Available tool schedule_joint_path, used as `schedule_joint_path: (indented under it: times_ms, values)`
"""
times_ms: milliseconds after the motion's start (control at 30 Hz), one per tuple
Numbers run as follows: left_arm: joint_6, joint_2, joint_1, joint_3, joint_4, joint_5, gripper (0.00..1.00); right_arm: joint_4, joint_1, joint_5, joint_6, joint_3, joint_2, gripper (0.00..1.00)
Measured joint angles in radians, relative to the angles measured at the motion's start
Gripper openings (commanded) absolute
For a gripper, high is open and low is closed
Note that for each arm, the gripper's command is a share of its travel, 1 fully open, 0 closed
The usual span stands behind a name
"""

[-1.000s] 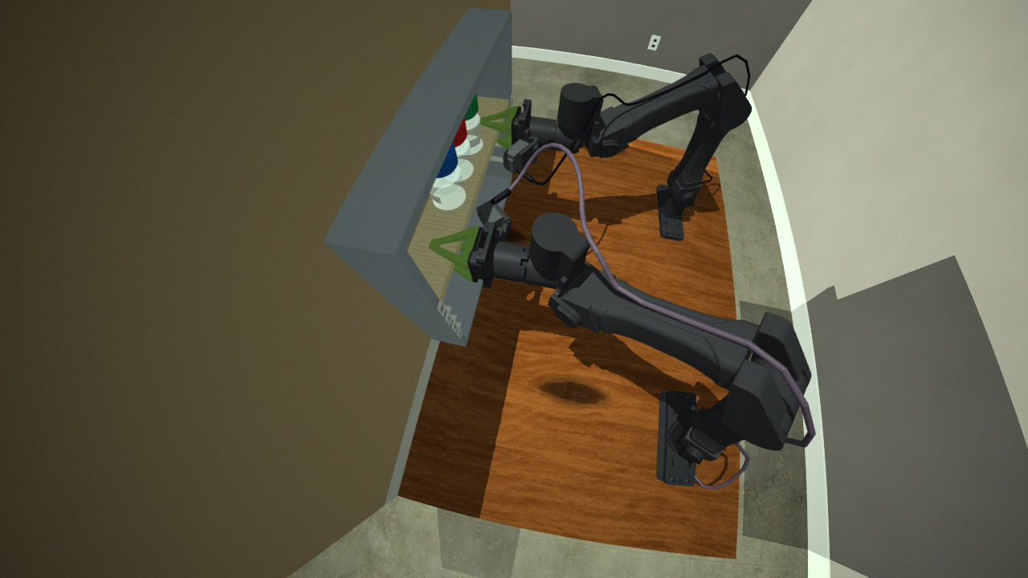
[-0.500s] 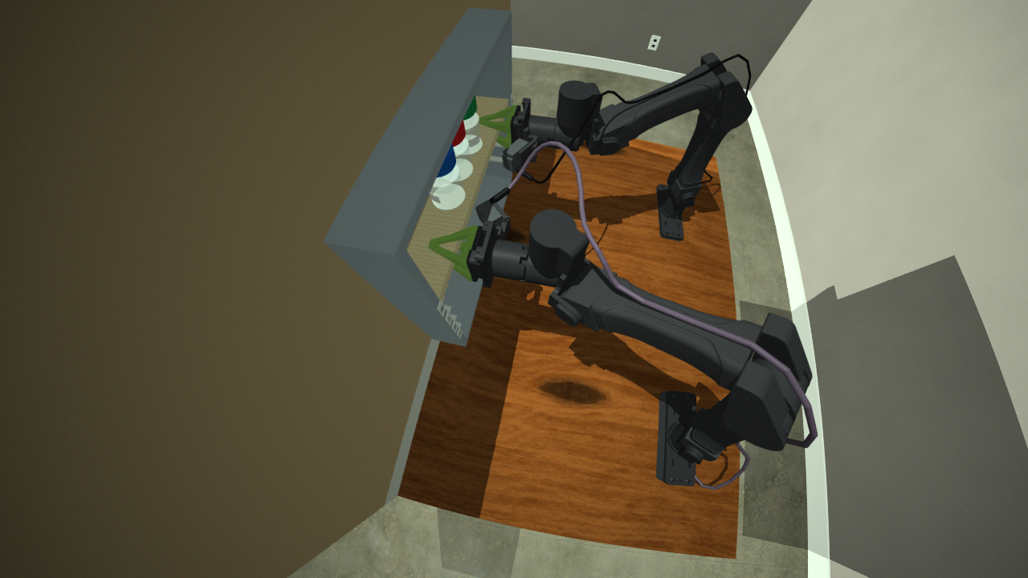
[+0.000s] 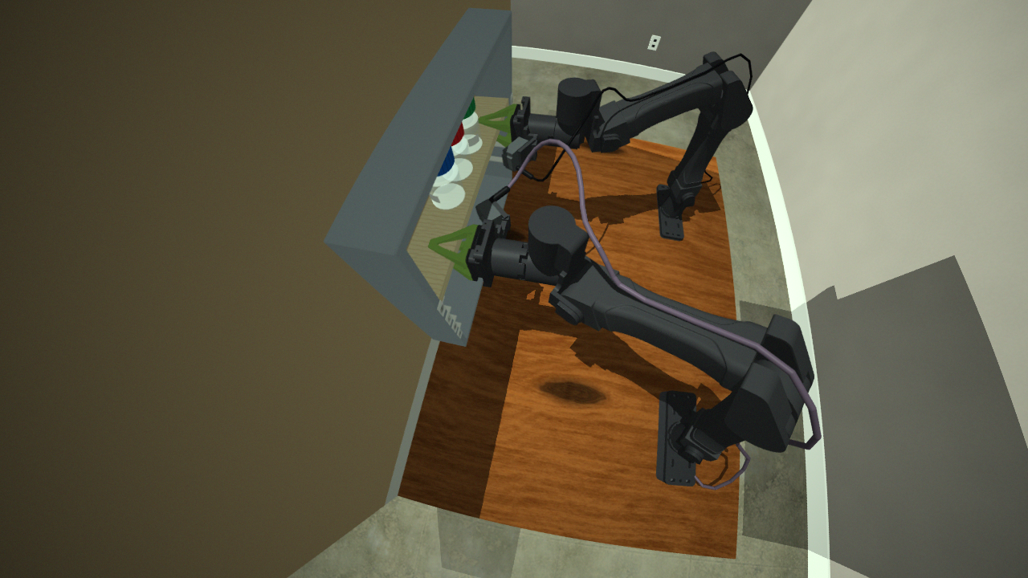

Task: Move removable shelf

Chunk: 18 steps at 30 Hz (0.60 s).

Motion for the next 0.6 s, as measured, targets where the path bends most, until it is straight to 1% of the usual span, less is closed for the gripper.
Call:
schedule_joint_path:
  times_ms: [600]
  values:
    - [-0.012,-0.008,0.0,0.023,-0.061,0.0,0.0,-0.063,0.0,0.0,0.009,0.027,-0.005,0.0]
